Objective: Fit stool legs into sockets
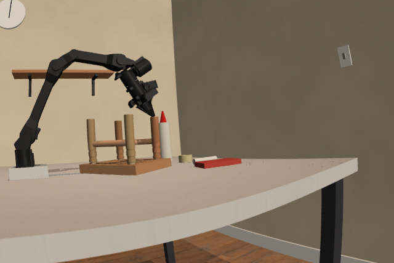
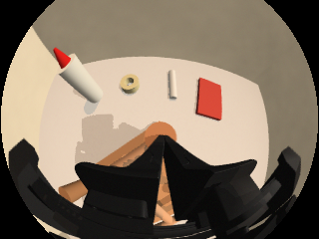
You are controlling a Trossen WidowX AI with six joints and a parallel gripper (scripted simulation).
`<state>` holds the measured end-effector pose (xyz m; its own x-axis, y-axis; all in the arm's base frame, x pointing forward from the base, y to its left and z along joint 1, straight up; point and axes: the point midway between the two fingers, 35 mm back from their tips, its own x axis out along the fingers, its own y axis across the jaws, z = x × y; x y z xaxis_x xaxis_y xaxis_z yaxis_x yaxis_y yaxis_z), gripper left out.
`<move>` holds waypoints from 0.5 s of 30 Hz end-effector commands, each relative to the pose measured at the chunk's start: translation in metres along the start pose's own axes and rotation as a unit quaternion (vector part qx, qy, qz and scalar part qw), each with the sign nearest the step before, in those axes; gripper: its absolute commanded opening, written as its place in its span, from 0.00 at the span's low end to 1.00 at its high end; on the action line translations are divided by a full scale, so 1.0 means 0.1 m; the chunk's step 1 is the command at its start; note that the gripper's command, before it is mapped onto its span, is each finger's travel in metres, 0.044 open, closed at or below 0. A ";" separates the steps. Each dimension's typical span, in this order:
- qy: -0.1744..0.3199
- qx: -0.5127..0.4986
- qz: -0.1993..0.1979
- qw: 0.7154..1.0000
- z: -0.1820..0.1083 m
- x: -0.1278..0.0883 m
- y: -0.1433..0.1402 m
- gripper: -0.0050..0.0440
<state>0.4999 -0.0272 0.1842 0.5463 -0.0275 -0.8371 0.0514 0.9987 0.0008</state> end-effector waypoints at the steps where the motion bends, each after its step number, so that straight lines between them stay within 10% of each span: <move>1: 0.031 0.001 0.000 1.000 -0.16 0.20 0.00 0.10; 15: 0.021 0.001 0.000 1.000 -0.04 0.06 0.00 0.10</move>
<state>0.4991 -0.0272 0.1845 0.5348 -0.0269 -0.8445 0.0515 0.9987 0.0008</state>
